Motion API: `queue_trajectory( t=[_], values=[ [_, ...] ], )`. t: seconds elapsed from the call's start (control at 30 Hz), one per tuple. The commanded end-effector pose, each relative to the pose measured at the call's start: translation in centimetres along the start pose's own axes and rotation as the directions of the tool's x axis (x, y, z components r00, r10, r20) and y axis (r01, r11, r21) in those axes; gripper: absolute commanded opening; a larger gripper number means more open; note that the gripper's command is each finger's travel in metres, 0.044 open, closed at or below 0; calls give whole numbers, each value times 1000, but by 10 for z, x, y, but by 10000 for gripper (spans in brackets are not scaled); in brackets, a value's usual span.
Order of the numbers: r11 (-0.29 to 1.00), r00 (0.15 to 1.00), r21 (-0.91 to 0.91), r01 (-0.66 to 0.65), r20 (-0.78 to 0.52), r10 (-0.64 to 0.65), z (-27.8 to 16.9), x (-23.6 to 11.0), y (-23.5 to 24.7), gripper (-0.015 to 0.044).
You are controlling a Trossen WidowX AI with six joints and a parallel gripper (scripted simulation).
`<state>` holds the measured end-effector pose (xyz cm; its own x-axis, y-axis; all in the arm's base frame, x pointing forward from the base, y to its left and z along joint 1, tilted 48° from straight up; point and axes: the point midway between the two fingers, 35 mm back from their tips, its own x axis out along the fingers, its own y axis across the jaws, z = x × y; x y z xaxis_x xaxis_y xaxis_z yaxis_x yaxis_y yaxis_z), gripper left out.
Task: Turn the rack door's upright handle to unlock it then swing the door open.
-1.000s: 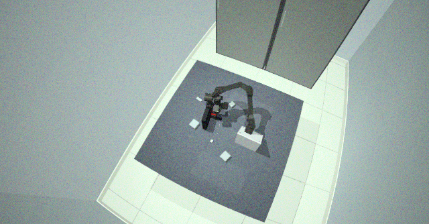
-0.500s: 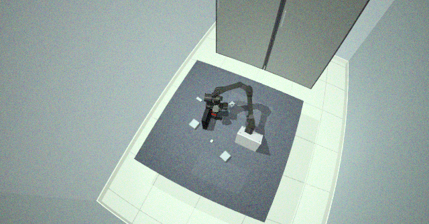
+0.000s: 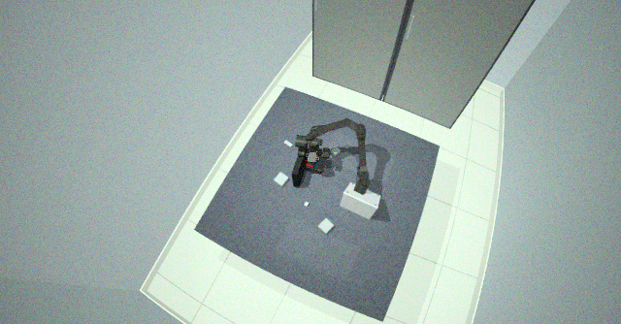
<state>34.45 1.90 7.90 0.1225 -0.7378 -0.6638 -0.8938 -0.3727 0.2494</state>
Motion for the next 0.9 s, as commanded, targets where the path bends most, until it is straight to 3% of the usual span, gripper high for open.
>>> queue_trajectory(
  t=[0.0, 0.37, 0.87],
  values=[
    [1000, 1000, -2, 0, 4, 0, 1, 0, 0, 65],
    [1000, 1000, 12, 0, 4, 0, 1, 0, 0, 20],
    [952, 1000, 305, -2, 5, 1, 9, 0, 11, 20]
  ],
)
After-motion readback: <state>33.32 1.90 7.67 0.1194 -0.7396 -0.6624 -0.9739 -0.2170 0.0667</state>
